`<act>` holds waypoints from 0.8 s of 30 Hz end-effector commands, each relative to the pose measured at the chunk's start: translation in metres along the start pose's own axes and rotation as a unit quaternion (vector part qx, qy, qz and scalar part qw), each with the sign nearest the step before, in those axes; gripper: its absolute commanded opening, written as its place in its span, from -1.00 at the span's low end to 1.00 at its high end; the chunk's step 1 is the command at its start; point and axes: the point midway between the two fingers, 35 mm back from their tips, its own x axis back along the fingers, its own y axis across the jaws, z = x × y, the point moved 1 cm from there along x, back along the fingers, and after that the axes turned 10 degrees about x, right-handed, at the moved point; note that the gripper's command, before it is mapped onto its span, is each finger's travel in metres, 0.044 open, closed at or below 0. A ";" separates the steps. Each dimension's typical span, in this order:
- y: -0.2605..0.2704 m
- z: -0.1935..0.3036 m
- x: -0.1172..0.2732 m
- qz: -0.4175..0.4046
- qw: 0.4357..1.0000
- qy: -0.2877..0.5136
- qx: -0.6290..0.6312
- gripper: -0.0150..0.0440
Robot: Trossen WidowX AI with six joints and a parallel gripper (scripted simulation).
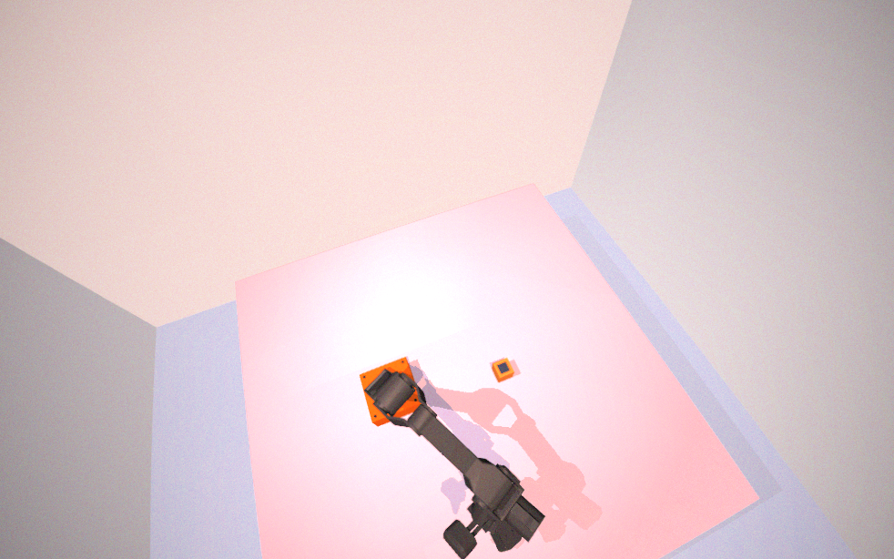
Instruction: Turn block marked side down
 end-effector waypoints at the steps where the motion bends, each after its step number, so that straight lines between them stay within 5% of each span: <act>1: 0.064 -0.004 0.034 -0.056 0.994 -0.034 0.091 1.00; 11: 0.200 0.031 0.111 -0.178 0.938 -0.079 0.287 1.00; 24: 0.325 0.151 0.197 -0.267 0.792 -0.110 0.538 1.00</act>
